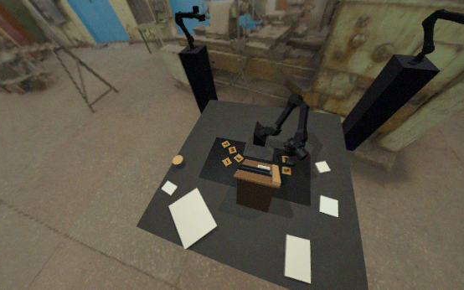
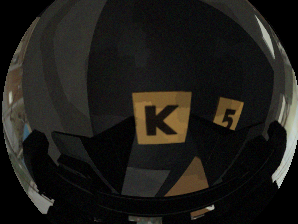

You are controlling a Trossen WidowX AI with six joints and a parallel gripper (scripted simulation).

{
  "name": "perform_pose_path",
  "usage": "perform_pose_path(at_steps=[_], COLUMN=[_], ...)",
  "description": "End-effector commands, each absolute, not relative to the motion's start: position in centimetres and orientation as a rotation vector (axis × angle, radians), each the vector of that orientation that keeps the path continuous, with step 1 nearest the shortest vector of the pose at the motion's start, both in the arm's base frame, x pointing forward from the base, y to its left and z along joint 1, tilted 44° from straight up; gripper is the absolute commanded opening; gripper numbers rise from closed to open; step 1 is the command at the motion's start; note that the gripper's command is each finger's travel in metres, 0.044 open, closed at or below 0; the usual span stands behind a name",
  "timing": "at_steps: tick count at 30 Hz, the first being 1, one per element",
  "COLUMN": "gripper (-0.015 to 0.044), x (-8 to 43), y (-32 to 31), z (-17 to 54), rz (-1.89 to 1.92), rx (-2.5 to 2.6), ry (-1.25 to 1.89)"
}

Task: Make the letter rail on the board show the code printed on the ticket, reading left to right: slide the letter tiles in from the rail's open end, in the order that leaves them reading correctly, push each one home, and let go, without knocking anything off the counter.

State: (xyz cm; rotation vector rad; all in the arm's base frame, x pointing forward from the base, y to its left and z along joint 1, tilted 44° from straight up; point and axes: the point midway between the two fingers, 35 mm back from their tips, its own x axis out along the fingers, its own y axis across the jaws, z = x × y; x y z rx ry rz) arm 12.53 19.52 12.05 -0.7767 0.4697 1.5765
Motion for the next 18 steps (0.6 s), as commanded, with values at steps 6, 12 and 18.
perform_pose_path(at_steps=[6, 12, 18], gripper=[0.0000, 0.0000, 0.0000], x=[12.56, 12.59, 12.61], y=[19.09, 18.81, 18.54], z=[12.37, 12.46, 12.57], rz=[1.578, 1.578, 1.578], rx=[-0.778, -0.778, -0.779], ry=[0.460, 0.460, 0.460])
